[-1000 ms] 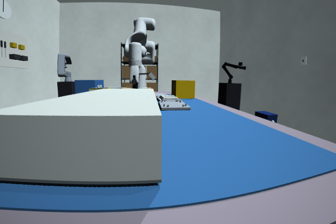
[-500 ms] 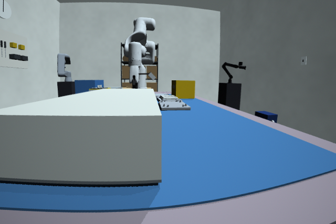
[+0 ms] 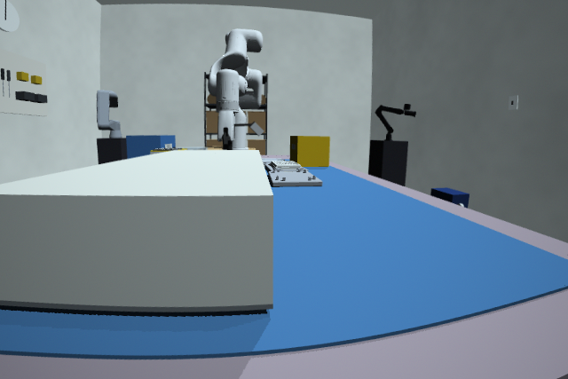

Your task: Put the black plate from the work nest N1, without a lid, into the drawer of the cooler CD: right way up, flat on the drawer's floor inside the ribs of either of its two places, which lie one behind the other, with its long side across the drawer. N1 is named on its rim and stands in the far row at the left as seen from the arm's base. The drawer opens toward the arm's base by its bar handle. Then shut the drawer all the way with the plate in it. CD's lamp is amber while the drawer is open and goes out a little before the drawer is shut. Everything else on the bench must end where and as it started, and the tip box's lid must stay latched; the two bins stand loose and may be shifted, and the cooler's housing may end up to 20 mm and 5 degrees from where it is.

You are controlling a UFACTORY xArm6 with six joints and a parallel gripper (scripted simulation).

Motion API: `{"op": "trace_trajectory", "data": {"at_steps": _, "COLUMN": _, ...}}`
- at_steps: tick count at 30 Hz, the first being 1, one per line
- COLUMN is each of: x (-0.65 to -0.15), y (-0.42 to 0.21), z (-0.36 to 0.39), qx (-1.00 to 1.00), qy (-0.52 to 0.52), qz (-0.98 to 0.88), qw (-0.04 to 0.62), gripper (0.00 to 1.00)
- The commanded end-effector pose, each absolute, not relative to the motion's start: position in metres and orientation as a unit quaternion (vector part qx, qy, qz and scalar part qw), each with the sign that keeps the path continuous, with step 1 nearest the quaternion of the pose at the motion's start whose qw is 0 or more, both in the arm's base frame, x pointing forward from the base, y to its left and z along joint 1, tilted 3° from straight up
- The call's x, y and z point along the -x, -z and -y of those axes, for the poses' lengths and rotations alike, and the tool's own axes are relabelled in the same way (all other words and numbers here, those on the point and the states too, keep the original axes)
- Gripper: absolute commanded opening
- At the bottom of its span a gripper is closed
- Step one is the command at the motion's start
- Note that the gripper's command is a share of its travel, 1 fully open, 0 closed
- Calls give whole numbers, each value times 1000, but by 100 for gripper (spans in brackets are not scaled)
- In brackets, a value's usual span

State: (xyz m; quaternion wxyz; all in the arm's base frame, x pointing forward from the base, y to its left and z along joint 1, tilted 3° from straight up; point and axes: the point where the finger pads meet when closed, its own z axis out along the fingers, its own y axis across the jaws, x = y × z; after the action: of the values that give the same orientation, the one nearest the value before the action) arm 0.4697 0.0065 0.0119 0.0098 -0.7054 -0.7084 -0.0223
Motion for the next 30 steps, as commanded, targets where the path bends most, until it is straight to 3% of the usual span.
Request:
{"op": "trace_trajectory", "data": {"at_steps": 1, "x": -478, "y": -14, "z": -6, "qx": 705, "qy": 24, "qz": 708, "qw": 8, "gripper": 0}}
{"op": "trace_trajectory", "data": {"at_steps": 30, "x": -514, "y": -15, "z": -7, "qx": 705, "qy": 25, "qz": 708, "qw": 7, "gripper": 0}}
